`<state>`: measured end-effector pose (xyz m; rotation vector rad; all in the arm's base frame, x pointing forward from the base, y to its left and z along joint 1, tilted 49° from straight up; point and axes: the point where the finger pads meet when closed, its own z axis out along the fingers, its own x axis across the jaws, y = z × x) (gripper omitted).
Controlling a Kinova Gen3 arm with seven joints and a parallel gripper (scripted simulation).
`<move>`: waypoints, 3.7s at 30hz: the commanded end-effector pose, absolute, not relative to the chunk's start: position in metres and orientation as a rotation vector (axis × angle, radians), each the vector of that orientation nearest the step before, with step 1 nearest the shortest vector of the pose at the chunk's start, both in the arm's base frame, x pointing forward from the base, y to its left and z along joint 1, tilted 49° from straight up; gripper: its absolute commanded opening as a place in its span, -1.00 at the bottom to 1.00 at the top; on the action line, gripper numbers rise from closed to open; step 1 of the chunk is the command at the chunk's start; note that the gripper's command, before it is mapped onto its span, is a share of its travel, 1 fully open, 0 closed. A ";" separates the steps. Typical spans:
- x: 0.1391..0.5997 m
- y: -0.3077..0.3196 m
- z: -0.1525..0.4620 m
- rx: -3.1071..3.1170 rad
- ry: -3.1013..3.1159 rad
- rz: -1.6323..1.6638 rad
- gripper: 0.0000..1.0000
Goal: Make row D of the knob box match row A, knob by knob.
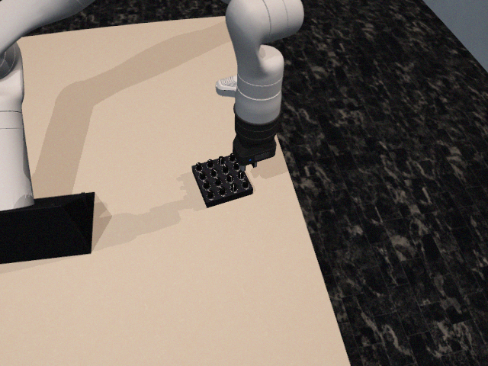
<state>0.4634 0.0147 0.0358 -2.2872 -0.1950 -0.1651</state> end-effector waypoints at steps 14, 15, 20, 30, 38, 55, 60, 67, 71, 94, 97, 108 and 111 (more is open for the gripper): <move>0.463 0.010 0.034 -2.295 -0.205 -0.169 -0.07; 0.463 0.010 0.034 -2.295 -0.205 -0.169 -0.07; 0.463 0.010 0.034 -2.295 -0.205 -0.169 -0.07; 0.463 0.010 0.034 -2.295 -0.205 -0.169 -0.07; 0.462 0.011 0.033 -2.294 -0.204 -0.168 -0.07; 0.461 0.020 0.025 -2.293 -0.201 -0.165 -0.07; 0.461 0.025 0.021 -2.293 -0.201 -0.165 -0.07; 0.463 0.030 0.017 -2.293 -0.203 -0.167 -0.07; 0.462 0.034 0.013 -2.293 -0.202 -0.165 -0.07; 0.463 0.044 0.004 -2.293 -0.205 -0.168 -0.07; 0.463 0.044 0.004 -2.293 -0.205 -0.168 -0.07; 0.463 0.044 0.004 -2.293 -0.205 -0.168 -0.07; 0.463 0.044 0.004 -2.293 -0.205 -0.168 -0.07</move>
